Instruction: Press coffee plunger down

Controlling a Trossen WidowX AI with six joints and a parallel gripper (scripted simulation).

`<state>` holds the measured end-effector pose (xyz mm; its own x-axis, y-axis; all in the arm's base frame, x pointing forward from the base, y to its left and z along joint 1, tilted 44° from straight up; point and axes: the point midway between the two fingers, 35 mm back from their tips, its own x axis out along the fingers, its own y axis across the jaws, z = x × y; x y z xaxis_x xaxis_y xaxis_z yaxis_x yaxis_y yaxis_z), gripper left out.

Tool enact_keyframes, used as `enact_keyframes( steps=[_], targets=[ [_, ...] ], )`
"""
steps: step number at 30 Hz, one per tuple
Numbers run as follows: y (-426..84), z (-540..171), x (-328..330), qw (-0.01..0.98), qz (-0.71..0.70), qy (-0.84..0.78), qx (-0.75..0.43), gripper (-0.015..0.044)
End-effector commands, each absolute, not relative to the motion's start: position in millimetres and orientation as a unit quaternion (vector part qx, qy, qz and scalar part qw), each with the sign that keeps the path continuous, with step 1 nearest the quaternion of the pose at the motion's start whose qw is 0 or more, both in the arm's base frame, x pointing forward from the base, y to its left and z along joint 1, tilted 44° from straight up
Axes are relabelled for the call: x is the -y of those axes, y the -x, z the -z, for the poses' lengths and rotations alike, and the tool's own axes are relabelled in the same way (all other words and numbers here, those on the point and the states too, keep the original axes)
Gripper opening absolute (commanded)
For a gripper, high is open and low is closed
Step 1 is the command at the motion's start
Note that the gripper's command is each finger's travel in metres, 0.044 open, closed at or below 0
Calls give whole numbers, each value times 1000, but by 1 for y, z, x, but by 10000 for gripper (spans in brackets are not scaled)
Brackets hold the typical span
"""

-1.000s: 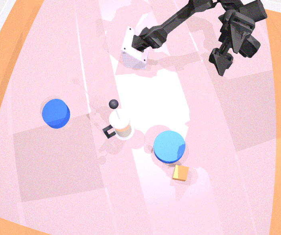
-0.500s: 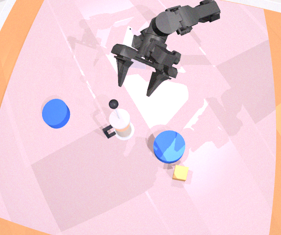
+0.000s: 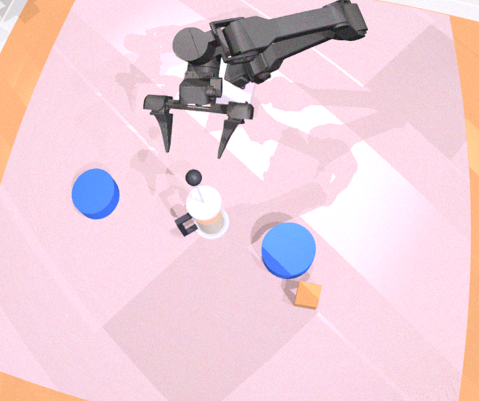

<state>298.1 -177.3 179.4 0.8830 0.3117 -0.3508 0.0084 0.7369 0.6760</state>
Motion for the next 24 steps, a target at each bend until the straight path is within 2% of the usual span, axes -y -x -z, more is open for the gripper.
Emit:
enact_keyframes(
  steps=[1, 24],
  targets=[
    [-295, -164, 162, 902, -83, -359, -227, 440],
    [-321, -154, 154, 902, -83, -358, -228, 440]
  ],
)
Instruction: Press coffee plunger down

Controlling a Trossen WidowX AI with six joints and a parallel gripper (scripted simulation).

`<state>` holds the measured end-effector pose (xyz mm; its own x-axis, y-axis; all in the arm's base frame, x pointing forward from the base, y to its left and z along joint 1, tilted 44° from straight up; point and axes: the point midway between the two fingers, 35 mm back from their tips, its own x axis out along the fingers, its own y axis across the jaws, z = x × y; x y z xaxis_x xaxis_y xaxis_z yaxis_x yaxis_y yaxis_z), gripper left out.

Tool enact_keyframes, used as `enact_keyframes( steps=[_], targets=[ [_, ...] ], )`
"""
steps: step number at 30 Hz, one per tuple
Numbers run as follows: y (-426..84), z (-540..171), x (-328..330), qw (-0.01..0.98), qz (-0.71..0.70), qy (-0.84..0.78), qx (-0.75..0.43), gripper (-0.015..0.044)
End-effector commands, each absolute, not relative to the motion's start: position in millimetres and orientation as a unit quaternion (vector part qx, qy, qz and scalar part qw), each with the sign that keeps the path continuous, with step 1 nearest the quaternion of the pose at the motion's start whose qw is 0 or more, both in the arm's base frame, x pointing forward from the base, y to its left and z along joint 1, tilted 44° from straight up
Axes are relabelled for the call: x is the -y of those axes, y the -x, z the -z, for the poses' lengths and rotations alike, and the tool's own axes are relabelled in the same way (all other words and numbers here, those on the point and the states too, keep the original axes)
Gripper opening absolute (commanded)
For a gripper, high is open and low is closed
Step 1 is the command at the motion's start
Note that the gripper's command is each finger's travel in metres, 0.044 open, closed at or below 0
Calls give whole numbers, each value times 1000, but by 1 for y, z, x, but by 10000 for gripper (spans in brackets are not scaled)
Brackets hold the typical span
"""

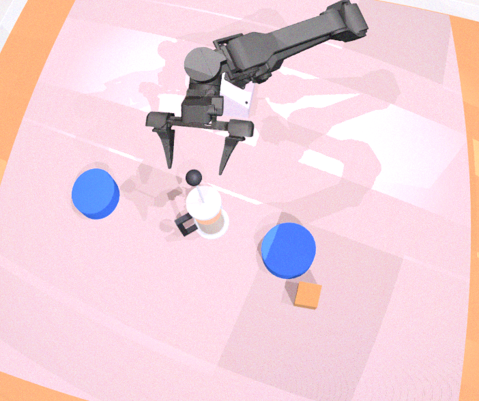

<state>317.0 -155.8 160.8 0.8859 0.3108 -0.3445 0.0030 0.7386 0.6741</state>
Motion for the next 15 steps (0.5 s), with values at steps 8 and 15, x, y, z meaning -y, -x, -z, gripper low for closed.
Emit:
enact_keyframes(
  steps=[8, 15],
  targets=[
    [-330, -151, 149, 902, -84, -359, -226, 440],
    [-330, -151, 149, 902, -84, -359, -226, 256]
  ],
)
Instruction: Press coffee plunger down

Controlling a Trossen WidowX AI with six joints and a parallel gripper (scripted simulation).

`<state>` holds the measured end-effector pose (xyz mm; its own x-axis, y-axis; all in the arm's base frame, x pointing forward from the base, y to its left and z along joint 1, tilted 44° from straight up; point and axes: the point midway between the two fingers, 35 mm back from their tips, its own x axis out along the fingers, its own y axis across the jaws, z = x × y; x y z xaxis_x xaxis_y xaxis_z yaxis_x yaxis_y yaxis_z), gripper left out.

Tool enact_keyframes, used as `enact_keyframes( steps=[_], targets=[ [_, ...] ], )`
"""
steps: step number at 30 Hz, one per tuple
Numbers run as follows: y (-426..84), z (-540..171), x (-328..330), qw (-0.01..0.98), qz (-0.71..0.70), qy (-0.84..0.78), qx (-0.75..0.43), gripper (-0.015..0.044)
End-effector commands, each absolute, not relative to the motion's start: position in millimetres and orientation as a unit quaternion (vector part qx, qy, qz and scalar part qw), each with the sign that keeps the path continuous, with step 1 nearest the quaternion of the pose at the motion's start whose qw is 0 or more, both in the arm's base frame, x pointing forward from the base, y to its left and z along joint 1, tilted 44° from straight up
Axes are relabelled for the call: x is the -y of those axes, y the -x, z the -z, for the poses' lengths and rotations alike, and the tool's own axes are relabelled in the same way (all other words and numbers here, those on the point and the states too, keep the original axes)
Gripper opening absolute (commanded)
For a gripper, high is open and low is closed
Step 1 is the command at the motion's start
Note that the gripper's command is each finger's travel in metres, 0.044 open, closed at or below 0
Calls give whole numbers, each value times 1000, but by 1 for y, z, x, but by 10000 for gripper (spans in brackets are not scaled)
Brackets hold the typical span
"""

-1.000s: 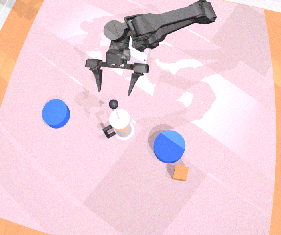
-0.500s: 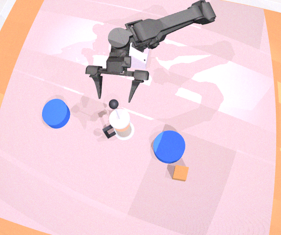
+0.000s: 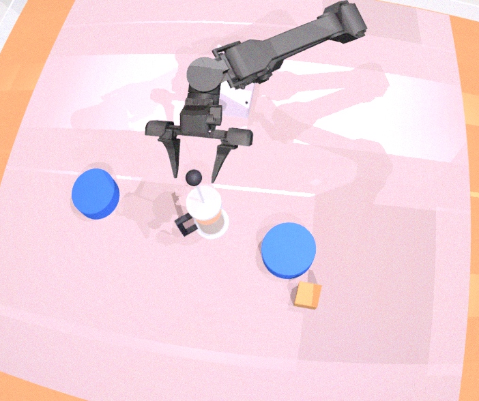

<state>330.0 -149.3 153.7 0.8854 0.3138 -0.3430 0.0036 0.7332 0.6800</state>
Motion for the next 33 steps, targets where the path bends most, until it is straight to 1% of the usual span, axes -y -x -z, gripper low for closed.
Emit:
enact_keyframes(
  steps=[1, 4, 8, 33],
  targets=[
    [-330, -151, 149, 902, -84, -359, -226, 230],
    [-330, -151, 149, 902, -84, -359, -226, 151],
    [-330, -151, 149, 902, -84, -359, -226, 125],
    [-336, -129, 134, 902, -83, -357, -229, 124]
  ],
)
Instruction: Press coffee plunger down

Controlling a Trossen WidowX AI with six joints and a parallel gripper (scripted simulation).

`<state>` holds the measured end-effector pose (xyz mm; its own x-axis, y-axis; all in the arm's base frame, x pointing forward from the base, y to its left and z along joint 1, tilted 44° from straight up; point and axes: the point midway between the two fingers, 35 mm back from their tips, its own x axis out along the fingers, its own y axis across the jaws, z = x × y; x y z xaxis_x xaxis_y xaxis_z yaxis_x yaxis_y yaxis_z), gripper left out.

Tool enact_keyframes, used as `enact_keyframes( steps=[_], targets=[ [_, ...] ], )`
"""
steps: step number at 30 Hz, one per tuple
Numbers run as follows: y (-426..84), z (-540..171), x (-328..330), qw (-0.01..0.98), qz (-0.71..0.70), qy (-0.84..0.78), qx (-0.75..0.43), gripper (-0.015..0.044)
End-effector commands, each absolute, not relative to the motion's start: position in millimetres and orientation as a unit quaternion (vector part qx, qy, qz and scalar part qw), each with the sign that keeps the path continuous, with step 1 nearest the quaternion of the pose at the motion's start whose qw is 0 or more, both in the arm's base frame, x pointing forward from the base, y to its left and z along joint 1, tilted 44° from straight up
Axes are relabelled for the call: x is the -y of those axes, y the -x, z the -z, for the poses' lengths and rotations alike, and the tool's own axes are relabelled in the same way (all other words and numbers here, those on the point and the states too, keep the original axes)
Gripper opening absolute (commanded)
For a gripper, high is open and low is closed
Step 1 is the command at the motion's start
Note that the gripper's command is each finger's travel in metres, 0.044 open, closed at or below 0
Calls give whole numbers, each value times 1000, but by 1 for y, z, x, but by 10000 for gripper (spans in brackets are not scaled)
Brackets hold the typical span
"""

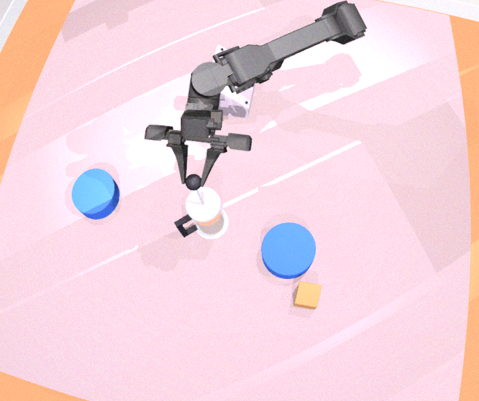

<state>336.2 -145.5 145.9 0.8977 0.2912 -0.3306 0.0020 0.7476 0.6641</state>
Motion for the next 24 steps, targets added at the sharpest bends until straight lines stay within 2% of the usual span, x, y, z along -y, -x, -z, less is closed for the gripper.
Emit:
enact_keyframes(
  steps=[1, 24],
  targets=[
    [-337, -128, 133, 902, -83, -357, -229, 124],
    [-343, -99, 109, 902, -83, -357, -229, 124]
  ],
)
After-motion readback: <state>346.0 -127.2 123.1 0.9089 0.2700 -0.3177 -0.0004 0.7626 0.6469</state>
